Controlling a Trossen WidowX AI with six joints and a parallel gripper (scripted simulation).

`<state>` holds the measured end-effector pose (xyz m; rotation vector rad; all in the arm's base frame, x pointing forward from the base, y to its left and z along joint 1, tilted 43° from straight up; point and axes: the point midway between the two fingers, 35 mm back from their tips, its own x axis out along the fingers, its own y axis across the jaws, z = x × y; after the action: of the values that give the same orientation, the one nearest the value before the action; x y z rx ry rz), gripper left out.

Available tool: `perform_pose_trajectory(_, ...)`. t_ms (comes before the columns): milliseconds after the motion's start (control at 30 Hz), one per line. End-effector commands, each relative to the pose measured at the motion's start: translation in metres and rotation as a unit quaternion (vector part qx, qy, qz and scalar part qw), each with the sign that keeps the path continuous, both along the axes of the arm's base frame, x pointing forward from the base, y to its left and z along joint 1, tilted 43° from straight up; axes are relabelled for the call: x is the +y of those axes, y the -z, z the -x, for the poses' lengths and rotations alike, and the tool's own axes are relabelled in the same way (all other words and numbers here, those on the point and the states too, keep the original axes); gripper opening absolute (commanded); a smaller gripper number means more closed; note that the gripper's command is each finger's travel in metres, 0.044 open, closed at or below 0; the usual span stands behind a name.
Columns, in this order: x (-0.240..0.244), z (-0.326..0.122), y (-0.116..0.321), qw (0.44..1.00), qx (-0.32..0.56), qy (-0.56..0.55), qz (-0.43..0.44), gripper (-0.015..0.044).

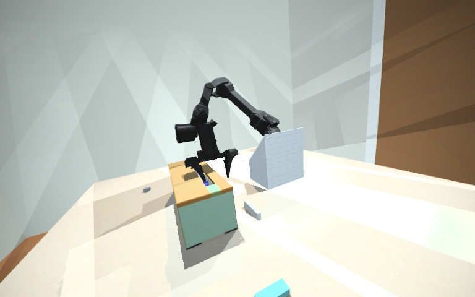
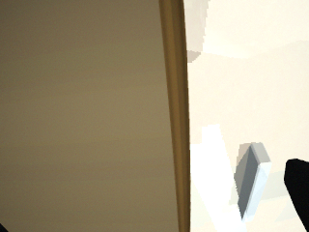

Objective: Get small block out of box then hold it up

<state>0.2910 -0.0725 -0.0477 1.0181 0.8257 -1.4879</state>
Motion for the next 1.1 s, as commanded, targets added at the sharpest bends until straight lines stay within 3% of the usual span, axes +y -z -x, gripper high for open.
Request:
perform_pose_trajectory(0, 0.003, -0.001, 0.002, 1.000, -0.001, 0.000, 0.000, 0.0400)
perform_pose_trajectory(1067, 0.010, -0.004, 0.009, 1.000, -0.001, 0.000, -0.001, 0.0400)
